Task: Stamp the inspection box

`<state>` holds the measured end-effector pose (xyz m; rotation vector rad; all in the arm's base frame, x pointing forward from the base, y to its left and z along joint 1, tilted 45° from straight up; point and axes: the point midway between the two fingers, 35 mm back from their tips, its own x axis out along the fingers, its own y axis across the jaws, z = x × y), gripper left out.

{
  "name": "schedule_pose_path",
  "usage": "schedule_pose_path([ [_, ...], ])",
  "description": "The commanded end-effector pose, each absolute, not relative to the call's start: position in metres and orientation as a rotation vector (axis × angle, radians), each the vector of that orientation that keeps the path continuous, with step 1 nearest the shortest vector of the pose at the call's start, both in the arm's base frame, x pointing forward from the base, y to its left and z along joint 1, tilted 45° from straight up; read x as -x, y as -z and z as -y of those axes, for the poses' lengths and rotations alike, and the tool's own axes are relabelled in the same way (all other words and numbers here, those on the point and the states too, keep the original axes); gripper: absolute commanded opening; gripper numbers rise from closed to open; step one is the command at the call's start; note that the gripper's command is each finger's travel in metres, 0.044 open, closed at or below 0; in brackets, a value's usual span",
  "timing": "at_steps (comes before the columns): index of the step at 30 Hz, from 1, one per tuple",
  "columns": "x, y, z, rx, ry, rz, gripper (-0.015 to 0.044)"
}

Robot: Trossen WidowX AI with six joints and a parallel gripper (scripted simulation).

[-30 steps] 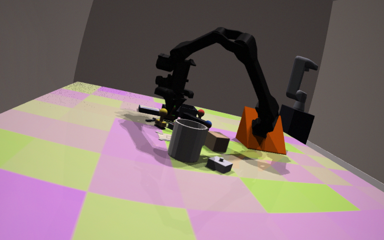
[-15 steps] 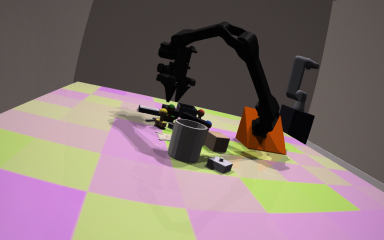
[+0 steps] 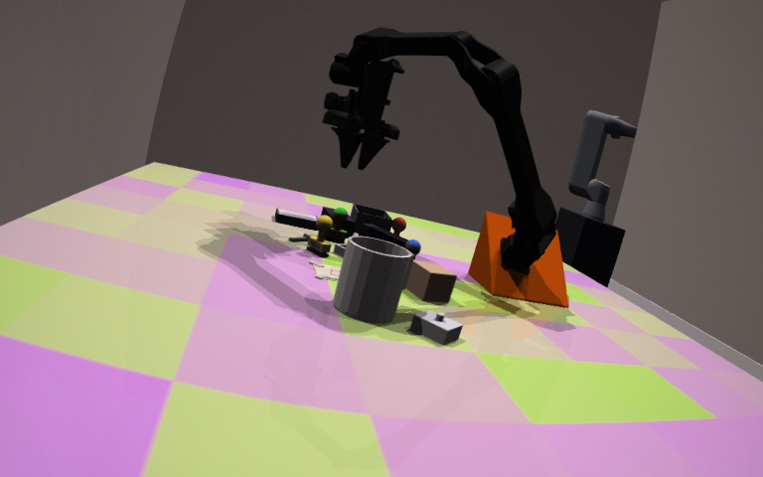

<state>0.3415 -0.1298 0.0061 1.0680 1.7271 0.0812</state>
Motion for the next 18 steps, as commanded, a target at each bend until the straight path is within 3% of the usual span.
schedule_pose_path([
  [1,-0.341,-0.0066,0.1301,-1.063,-0.084,-1.73,0.027],
  [18,-0.3416,-0.0065,0.13,-1.067,-0.081,-1.727,0.027],
])
